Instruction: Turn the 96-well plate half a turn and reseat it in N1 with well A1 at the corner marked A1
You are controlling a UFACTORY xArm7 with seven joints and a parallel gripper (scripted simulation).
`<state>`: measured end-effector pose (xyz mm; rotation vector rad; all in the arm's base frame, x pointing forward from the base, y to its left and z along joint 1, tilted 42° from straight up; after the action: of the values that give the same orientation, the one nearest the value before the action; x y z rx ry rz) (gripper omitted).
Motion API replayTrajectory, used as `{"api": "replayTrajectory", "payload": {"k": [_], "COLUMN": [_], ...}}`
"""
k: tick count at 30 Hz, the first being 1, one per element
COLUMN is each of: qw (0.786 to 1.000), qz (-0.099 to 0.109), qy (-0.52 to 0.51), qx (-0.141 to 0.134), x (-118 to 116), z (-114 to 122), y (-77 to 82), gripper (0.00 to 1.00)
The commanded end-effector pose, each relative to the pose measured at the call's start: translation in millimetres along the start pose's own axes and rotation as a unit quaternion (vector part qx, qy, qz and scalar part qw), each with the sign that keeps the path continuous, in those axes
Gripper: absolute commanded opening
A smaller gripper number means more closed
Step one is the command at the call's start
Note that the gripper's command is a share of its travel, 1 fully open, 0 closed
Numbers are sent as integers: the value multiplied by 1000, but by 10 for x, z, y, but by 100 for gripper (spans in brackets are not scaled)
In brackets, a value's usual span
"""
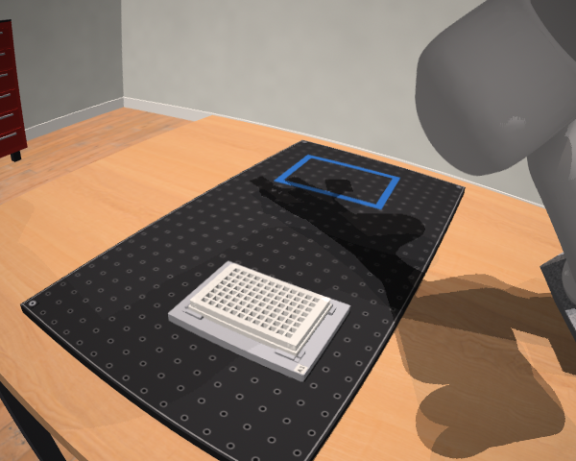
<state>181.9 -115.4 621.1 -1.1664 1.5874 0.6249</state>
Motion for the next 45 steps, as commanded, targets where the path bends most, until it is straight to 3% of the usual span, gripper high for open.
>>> {"api": "replayTrajectory", "payload": {"k": [1, 7, 11, 19, 24, 30, 35, 40, 45], "qw": [998, 998, 992, 991, 978, 978, 959, 959, 934], "qz": [20, 20, 39, 41, 57, 57, 68, 68, 73], "qy": [30, 30, 68, 73, 117, 117, 163, 163, 210], "qx": [-44, -44, -96, -102, -162, -162, -222, -222, -281], "x": [61, 140, 203, 298, 379, 458, 540, 621, 706], "z": [145, 323, 466, 689, 875, 1058, 1245, 1426, 1611], "y": [-63, -116, -151, -188, -207, -210, -204, -184, -154], "gripper": [100, 100, 100, 100, 100, 100, 100, 100, 100]}}
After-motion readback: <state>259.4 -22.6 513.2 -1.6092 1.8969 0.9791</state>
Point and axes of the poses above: the point where the finger pads meet when closed, its own y axis back along the fingers, its own x axis across the jaws, z = x × y, the point moved 4 cm from there along y, back along the fingers, and after that the axes turned 2 degrees about y, right-handed, at the moved point
